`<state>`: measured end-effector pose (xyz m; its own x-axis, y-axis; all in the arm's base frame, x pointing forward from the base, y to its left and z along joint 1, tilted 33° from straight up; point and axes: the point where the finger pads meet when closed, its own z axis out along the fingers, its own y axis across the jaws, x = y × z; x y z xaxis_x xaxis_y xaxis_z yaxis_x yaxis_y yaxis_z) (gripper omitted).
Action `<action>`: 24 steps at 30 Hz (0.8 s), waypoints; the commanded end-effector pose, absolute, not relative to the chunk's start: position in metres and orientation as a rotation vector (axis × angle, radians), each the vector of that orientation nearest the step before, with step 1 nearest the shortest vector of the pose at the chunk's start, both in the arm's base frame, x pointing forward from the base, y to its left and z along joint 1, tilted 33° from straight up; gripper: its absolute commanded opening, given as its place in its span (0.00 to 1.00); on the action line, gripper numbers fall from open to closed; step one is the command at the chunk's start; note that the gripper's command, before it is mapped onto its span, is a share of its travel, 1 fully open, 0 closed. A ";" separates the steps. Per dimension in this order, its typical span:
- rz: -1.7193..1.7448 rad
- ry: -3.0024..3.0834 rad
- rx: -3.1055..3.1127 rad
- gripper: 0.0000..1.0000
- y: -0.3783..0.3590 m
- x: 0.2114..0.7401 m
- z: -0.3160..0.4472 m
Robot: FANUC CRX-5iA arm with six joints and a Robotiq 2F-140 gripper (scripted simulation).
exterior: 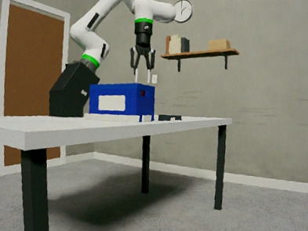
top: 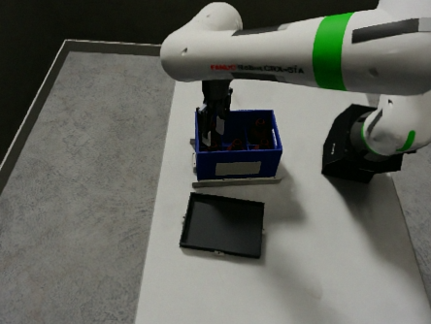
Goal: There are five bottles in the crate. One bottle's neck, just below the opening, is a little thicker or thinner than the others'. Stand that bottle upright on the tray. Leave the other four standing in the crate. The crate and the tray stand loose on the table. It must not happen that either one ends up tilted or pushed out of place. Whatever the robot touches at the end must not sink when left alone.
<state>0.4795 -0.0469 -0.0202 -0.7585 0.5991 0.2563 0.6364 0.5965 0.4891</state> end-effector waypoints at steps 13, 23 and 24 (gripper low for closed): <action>-0.882 -2.750 -1.066 0.44 -0.042 0.481 -0.028; -0.882 -2.750 -1.066 0.44 -0.042 0.482 -0.029; -0.882 -2.750 -1.066 0.44 -0.042 0.482 -0.029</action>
